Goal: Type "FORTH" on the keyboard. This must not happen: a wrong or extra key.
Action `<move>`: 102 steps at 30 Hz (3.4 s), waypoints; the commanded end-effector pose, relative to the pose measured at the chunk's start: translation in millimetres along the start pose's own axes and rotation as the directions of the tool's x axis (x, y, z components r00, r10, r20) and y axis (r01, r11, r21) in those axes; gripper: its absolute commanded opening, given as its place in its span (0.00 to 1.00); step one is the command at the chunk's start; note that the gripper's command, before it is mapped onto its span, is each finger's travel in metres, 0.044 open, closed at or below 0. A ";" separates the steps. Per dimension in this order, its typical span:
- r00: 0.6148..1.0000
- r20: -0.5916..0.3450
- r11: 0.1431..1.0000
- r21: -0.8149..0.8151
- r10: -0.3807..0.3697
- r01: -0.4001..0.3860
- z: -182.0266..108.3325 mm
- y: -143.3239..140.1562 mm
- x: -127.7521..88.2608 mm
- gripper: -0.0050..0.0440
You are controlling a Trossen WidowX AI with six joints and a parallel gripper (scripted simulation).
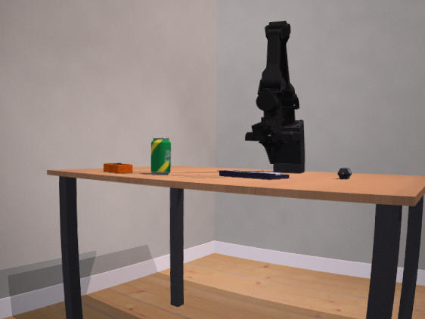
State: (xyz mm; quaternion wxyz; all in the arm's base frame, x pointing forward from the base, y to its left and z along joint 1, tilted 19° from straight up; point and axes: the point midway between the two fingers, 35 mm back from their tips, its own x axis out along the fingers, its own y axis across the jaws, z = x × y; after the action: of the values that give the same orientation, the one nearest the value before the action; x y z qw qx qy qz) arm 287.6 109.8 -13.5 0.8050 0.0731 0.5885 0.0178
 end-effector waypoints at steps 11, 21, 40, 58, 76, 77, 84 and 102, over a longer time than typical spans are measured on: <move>1.000 0.019 1.000 0.003 0.005 -0.006 38.3 48.8 -8.4 0.00; 1.000 0.014 1.000 0.003 0.004 -0.004 37.2 46.9 8.8 0.00; 1.000 0.019 1.000 0.002 0.008 -0.008 39.5 48.5 25.3 0.00; 1.000 0.019 1.000 0.002 0.008 -0.008 39.6 48.5 26.5 0.00; 0.999 0.037 1.000 0.002 0.020 -0.020 43.4 51.3 7.7 0.00; 0.999 0.038 1.000 0.003 0.020 -0.020 43.5 51.5 1.0 0.00; 0.999 0.036 1.000 0.001 0.018 -0.018 42.3 48.5 -14.2 0.00; 1.000 0.006 1.000 -0.001 0.002 -0.002 53.2 -7.9 9.0 0.00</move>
State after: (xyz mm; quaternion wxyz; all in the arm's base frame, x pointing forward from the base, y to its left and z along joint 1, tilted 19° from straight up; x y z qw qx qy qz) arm 340.7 96.8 -2.1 0.8078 0.0747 0.5845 0.0167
